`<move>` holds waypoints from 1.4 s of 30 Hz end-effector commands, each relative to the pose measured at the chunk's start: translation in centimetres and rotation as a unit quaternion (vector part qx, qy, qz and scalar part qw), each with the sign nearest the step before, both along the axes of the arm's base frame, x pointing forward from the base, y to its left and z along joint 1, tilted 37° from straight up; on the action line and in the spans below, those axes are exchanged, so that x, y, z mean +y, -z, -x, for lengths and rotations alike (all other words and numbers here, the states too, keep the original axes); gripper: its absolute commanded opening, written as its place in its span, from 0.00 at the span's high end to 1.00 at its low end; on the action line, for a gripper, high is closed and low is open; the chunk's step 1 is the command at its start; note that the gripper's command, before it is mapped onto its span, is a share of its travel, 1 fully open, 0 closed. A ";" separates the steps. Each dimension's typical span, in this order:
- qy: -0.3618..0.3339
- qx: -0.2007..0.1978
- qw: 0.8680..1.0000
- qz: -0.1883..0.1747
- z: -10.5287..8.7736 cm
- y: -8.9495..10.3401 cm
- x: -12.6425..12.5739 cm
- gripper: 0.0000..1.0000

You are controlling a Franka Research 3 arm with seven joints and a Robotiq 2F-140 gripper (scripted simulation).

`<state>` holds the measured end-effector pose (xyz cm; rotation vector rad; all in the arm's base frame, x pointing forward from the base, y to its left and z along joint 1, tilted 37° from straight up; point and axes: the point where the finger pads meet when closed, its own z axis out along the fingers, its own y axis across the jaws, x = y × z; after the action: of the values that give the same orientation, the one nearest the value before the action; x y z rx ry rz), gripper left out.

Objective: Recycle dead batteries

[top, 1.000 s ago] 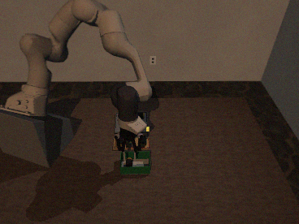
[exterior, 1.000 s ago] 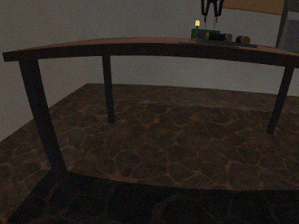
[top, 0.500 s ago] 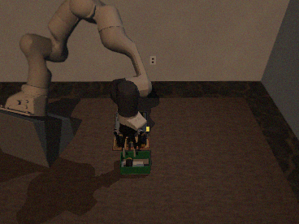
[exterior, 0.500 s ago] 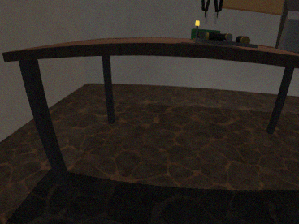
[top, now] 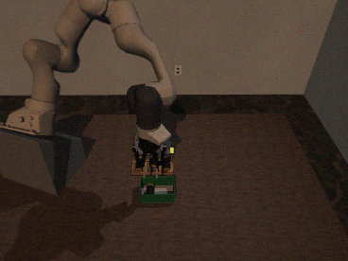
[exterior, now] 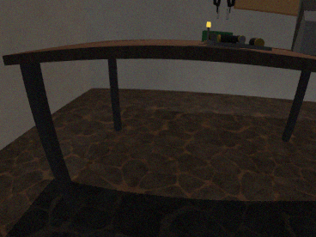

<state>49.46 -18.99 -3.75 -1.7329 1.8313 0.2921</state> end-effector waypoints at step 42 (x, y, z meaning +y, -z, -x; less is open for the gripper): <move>0.001 0.005 1.000 -0.006 -4.3 -21.9 30.0 0.71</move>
<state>53.54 9.65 17.15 -1.8520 1.6947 0.2523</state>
